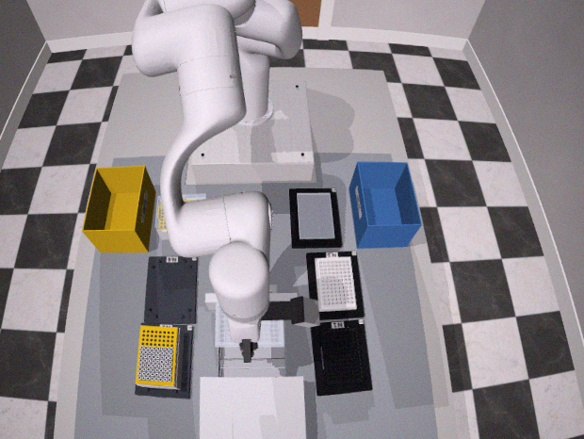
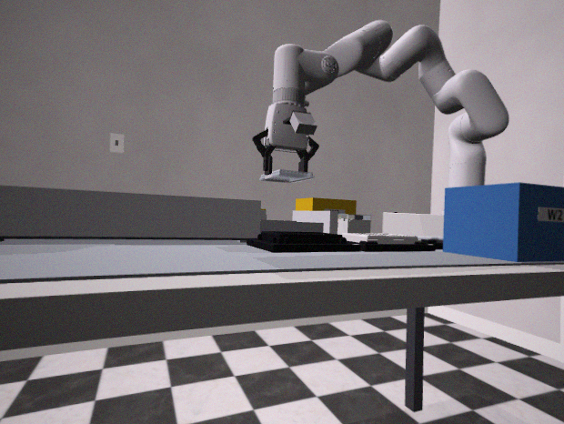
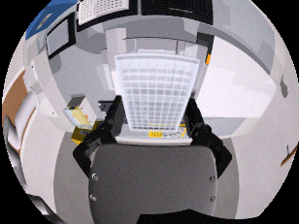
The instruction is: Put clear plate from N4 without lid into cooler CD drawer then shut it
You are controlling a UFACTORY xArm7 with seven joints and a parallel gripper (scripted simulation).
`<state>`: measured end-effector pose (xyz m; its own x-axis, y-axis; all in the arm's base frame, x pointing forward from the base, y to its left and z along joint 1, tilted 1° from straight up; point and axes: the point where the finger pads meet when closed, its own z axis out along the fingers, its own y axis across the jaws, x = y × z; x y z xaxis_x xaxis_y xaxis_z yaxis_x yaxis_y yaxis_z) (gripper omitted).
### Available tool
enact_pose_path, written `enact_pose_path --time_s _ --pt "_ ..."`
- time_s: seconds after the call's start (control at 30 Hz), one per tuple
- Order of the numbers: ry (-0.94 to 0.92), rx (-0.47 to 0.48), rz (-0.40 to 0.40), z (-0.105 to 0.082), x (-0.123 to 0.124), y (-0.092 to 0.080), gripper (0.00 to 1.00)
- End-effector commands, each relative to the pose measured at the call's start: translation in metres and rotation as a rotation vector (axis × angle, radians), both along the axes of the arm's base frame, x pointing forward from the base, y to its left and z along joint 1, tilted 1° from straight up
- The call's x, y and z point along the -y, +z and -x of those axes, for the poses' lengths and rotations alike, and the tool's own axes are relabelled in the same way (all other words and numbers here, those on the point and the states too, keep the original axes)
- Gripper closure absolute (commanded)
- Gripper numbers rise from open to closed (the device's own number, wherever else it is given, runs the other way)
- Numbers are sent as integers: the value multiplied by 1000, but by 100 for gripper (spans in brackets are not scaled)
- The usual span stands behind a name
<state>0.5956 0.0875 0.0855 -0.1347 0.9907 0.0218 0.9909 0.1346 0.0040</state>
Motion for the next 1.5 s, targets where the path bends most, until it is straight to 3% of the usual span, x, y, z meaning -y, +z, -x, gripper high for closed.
enact_pose_path --time_s 0.0,1.47 --pt "0 5 0 -3 -3 3 100" --pt "0 5 0 -2 -1 -2 100"
